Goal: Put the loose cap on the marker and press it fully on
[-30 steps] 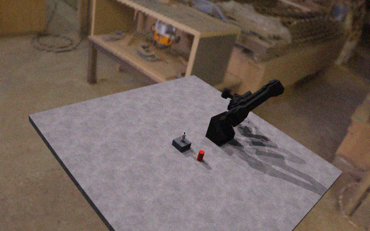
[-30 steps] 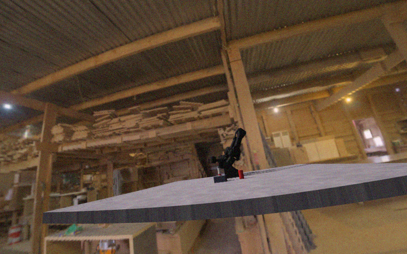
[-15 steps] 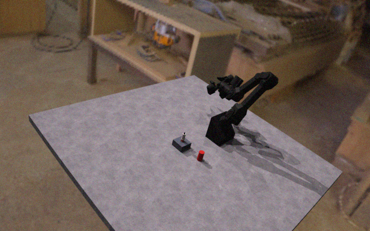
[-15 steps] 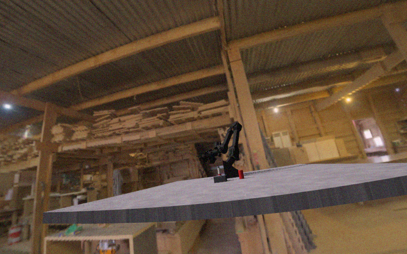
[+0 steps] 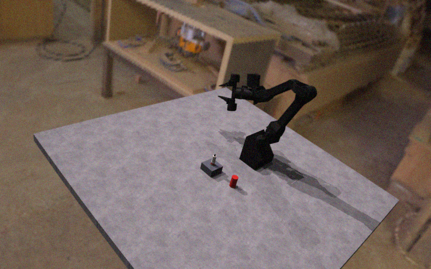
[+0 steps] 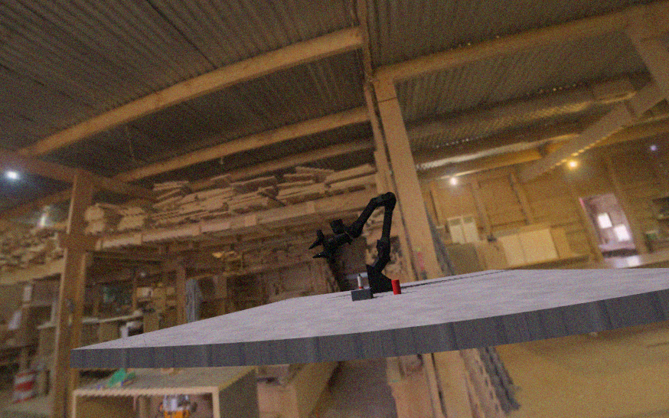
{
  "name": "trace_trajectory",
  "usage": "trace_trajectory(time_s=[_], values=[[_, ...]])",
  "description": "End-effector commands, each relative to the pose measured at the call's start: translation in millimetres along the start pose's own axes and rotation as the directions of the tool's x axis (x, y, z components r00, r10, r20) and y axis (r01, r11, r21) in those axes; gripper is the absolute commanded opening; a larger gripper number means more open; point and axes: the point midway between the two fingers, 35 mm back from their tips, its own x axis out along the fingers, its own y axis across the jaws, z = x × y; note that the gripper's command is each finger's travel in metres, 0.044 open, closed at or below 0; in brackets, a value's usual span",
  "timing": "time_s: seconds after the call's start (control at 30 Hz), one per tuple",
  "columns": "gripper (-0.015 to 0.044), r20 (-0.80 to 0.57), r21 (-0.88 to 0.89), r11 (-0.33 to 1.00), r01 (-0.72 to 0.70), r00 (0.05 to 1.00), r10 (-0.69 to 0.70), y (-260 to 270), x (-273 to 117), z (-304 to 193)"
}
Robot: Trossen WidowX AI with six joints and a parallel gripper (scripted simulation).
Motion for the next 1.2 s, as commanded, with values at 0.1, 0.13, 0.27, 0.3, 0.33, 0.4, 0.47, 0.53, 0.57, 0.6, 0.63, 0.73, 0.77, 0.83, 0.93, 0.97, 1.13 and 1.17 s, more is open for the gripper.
trace_trajectory(time_s=[0.1,0.13,0.27,0.3,0.33,0.4,0.47,0.53,0.57,0.6,0.63,0.73,0.77,0.83,0.93,0.97,1.13,1.17], values=[[0.0246,-0.149,-0.451,0.873,0.184,0.949,-0.277,-39.1,0.0,-105.9],[0.0246,-0.159,-0.505,0.84,0.199,0.935,-0.317,-47.1,-2.7,-119.2],[0.0246,-0.173,-0.671,0.707,0.222,0.881,-0.441,-73.0,-15.0,-157.0],[0.0246,-0.172,-0.719,0.658,0.222,0.861,-0.478,-81.4,-19.9,-167.6],[0.0246,-0.169,-0.77,0.6,0.217,0.838,-0.52,-91.1,-26.3,-179.1],[0.0246,-0.152,-0.861,0.47,0.195,0.783,-0.603,-112.6,-42.1,-201.4],[0.0246,-0.123,-0.93,0.334,0.155,0.724,-0.679,-134.9,-61.0,-220.8],[0.0246,-0.084,-0.975,0.197,0.099,0.661,-0.746,-157.6,-82.9,-237.1],[0.0246,-0.06,-0.989,0.13,0.066,0.628,-0.776,-168.9,-94.9,-243.9],[0.0246,-0.034,-0.997,0.065,0.03,0.595,-0.803,-180.2,-107.5,-250.0],[0.0246,-0.008,-1.0,0.006,-0.006,0.565,-0.825,-190.4,-119.8,-254.7],[0.0246,0.077,-0.981,-0.152,-0.122,0.473,-0.878,-219.3,-158.2,-264.8],[0.0246,0.109,-0.966,-0.2,-0.164,0.443,-0.89,-228.5,-172.0,-266.7],[0.0246,0.175,-0.926,-0.284,-0.249,0.383,-0.907,-245.6,-200.3,-268.2],[0.0246,0.273,-0.848,-0.376,-0.372,0.302,-0.913,-267.0,-242.3,-265.7],[0.0246,0.289,-0.834,-0.388,-0.392,0.289,-0.913,-270.1,-249.4,-264.7],[0.0246,0.294,-0.829,-0.392,-0.398,0.285,-0.912,-271.9,-248.2,-270.4],[0.0246,0.294,-0.829,-0.392,-0.398,0.285,-0.912,-271.9,-248.2,-270.4]])
